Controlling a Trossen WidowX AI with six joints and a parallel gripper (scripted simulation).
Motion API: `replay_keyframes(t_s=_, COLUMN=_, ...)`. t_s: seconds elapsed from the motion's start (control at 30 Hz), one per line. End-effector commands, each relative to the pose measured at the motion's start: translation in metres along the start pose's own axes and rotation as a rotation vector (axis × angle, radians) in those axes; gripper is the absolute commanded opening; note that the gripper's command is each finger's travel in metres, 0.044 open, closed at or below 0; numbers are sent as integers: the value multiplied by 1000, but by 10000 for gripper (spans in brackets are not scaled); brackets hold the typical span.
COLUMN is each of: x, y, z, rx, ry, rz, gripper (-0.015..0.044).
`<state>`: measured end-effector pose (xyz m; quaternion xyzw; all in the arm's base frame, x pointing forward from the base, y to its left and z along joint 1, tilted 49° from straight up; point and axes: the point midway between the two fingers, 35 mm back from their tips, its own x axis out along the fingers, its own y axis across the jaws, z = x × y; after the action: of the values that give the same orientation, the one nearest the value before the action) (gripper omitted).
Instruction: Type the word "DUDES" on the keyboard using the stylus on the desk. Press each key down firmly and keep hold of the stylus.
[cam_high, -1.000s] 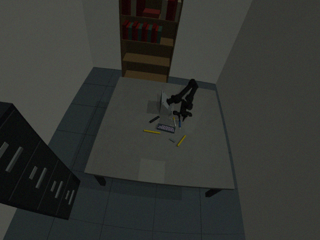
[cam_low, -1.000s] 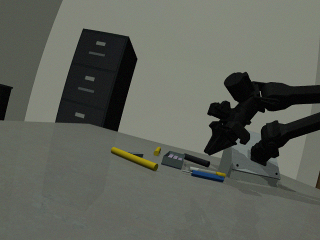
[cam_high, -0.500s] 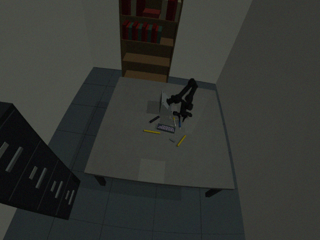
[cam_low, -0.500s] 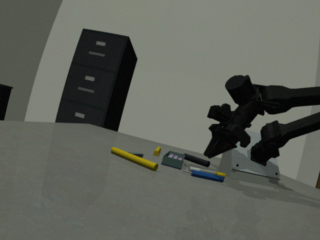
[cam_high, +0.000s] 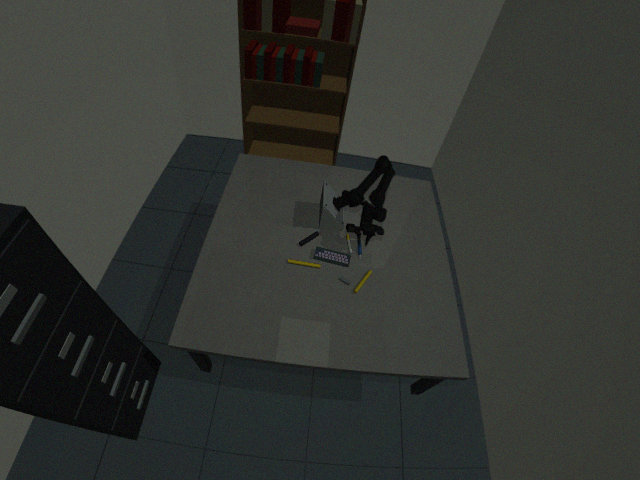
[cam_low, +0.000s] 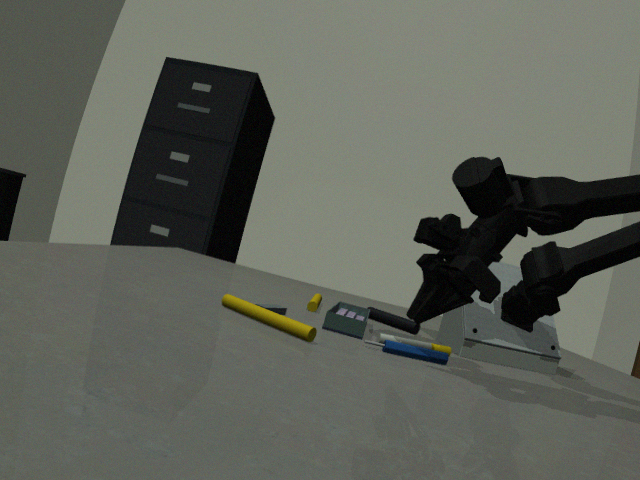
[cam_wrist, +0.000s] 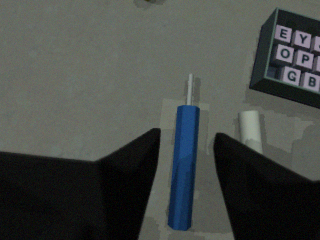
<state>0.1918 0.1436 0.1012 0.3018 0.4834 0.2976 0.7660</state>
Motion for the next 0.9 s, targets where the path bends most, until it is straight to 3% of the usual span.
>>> replay_keyframes(t_s=0.0, x=3, y=-3, z=-3, rx=11, ry=4, rz=-6, gripper=150)
replay_keyframes(t_s=0.87, x=16, y=-3, z=-10, rx=11, ry=4, rz=-6, gripper=150)
